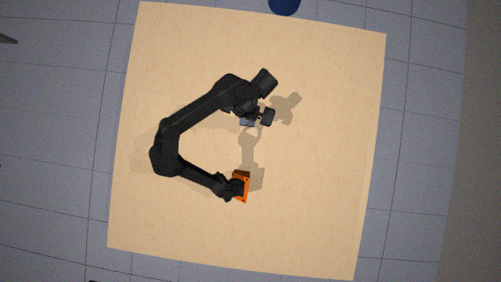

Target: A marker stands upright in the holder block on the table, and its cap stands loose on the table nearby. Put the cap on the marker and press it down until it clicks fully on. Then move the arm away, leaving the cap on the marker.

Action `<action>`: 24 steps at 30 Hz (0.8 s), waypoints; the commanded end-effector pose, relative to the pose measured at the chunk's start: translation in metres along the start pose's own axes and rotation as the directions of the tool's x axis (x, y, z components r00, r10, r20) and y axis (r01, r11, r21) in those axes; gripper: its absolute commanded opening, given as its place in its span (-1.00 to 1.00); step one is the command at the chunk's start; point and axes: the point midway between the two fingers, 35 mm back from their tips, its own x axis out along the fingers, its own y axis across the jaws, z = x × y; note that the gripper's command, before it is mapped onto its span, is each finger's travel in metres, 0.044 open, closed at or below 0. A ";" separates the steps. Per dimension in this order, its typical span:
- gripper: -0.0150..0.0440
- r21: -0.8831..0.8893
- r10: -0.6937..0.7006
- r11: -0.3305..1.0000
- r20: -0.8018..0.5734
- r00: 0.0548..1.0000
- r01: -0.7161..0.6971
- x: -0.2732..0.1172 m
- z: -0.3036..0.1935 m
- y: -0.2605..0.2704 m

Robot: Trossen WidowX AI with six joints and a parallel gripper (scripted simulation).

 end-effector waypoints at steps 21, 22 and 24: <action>-0.49 -0.190 0.002 0.982 0.001 1.000 -0.002 0.017 -0.001 0.000; -0.49 -0.190 0.002 0.982 0.001 1.000 -0.002 0.018 -0.001 0.000; -0.49 -0.190 0.002 0.982 0.001 1.000 -0.002 0.021 -0.001 0.000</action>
